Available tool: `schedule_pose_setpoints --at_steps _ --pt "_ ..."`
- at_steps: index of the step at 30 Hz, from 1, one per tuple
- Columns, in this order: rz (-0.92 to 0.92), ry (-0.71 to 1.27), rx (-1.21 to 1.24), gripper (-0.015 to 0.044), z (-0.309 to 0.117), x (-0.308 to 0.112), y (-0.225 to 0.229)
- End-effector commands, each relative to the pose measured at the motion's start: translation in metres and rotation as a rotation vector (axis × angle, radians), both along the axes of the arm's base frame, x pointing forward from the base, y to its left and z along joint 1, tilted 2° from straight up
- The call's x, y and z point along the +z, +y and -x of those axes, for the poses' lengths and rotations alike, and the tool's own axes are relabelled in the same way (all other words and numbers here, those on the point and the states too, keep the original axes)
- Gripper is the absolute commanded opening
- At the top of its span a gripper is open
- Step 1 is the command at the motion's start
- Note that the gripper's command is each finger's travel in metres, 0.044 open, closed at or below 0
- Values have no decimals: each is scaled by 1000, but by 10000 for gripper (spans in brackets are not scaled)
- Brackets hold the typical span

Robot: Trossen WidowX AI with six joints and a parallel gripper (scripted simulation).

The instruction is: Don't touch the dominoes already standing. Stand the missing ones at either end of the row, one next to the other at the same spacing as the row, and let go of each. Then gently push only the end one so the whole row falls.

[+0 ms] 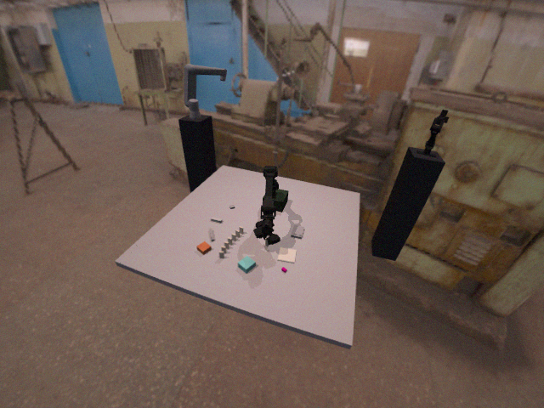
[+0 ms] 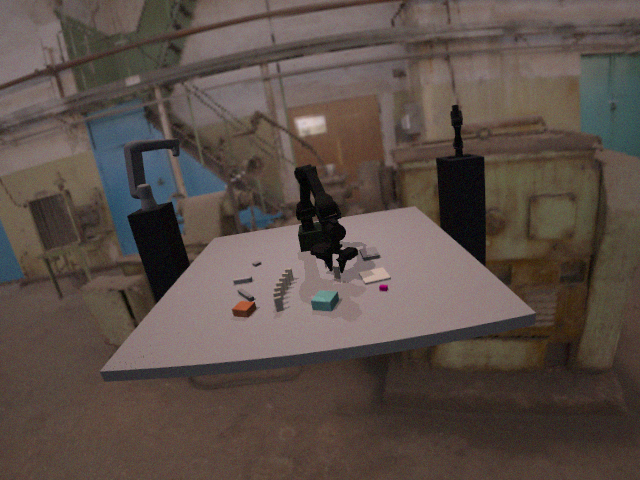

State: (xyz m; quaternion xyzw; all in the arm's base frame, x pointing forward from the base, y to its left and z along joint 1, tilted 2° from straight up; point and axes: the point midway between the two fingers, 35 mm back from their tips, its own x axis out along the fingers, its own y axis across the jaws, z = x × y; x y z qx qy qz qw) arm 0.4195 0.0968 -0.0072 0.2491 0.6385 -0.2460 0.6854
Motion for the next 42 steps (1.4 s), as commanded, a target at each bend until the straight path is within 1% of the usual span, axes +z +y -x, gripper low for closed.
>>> schedule_pose_setpoints --at_steps 1,2,12,14,17,20,22,27,28,30,33,35,40,42 --pt "3 -2 -2 125 0 0 -1" --pt "3 -2 -2 107 0 0 -1" --pt "3 -2 -2 107 -1 3 0" --pt "2 -2 -2 107 -3 28 1" --pt "0 -2 -1 107 -1 86 3" --pt "-1 -1 0 107 6 123 3" --pt "-1 0 0 107 8 134 3" --pt "0 0 8 107 9 134 0" --pt "4 -1 31 107 10 135 -9" --pt "18 0 117 107 17 136 -43" --pt "41 4 255 107 35 137 -95" --pt "46 8 319 107 48 137 -119" --pt "50 18 467 107 85 133 -169" --pt "51 19 494 107 93 132 -177"
